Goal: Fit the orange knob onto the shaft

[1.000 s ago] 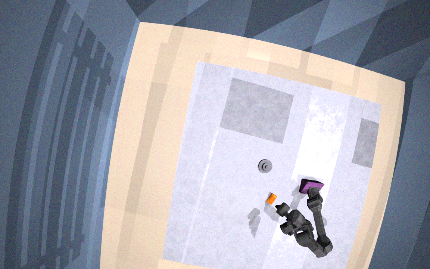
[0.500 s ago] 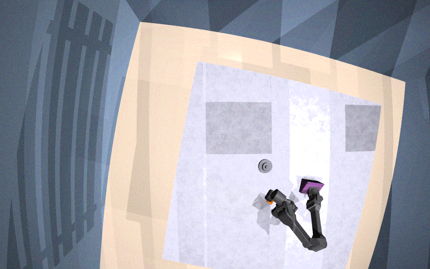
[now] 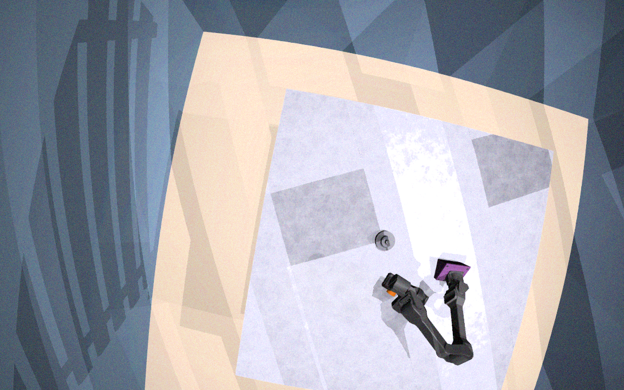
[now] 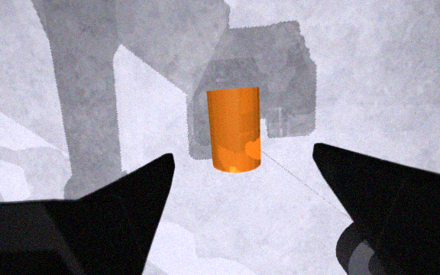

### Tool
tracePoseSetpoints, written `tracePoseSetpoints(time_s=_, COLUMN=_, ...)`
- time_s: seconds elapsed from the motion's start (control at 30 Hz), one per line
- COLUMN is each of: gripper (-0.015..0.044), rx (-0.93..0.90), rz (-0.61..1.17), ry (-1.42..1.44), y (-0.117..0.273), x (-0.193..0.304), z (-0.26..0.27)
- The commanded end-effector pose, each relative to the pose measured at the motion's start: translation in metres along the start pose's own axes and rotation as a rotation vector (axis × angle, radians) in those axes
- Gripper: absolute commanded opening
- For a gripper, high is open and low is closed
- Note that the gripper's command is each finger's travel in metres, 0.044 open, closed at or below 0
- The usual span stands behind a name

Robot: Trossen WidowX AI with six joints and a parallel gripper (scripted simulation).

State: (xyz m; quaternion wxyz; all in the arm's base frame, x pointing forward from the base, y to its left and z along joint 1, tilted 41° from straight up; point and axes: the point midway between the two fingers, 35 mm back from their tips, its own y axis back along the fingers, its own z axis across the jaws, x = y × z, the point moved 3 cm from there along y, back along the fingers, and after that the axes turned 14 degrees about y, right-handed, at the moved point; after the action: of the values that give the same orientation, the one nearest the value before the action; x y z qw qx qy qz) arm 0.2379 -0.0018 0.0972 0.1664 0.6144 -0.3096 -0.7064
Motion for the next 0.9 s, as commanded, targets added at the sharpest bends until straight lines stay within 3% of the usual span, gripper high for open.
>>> tracePoseSetpoints(time_s=0.0, gripper=0.0440, rx=-0.007, rz=-0.005, ry=-0.004, y=-0.009, x=0.000, z=0.001)
tracePoseSetpoints(time_s=0.8, gripper=0.0440, rx=-0.007, rz=-0.008, ry=-0.003, y=-0.043, x=0.005, z=0.003)
tracePoseSetpoints(time_s=0.87, gripper=0.0387, rx=-0.007, rz=-0.008, ry=-0.003, y=-0.043, x=0.005, z=0.003)
